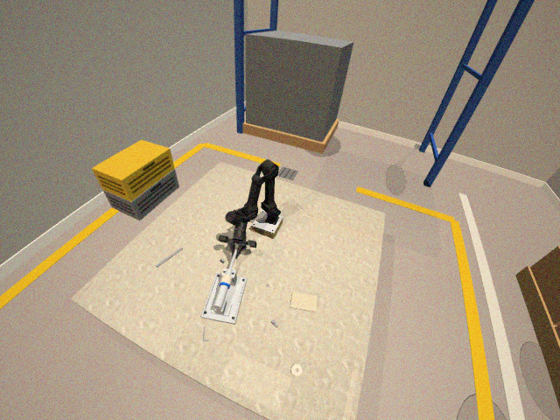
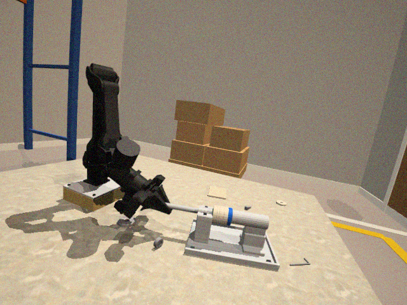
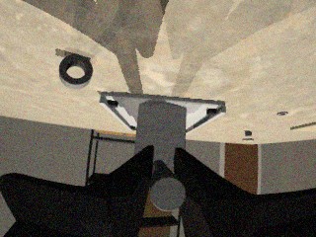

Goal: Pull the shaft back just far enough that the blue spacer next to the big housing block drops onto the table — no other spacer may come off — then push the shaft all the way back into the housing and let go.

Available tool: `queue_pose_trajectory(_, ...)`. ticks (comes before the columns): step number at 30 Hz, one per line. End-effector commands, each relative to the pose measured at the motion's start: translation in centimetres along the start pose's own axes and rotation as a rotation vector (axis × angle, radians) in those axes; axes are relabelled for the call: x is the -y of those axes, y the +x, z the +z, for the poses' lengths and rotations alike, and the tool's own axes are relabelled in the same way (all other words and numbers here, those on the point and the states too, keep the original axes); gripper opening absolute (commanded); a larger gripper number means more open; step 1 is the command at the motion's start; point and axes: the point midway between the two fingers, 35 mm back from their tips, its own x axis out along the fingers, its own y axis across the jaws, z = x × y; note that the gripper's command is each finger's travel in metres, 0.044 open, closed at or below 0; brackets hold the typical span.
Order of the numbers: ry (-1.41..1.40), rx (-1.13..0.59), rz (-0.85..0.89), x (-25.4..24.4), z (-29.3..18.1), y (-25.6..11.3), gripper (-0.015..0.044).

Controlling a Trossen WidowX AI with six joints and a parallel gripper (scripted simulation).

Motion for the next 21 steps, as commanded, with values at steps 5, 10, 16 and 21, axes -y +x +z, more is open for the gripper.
queue_pose_trajectory(5,-0.002,0.0,-0.001,0.02,0.09,-0.12,0.0)
queue_pose_trajectory(10,-0.002,0.0,-0.001,0.02,0.12,-0.18,0.0)
queue_pose_trajectory(16,-0.002,0.0,-0.001,0.02,0.16,-0.24,0.0)
queue_pose_trajectory(21,-0.002,0.0,-0.001,0.02,0.19,-0.3,0.0)
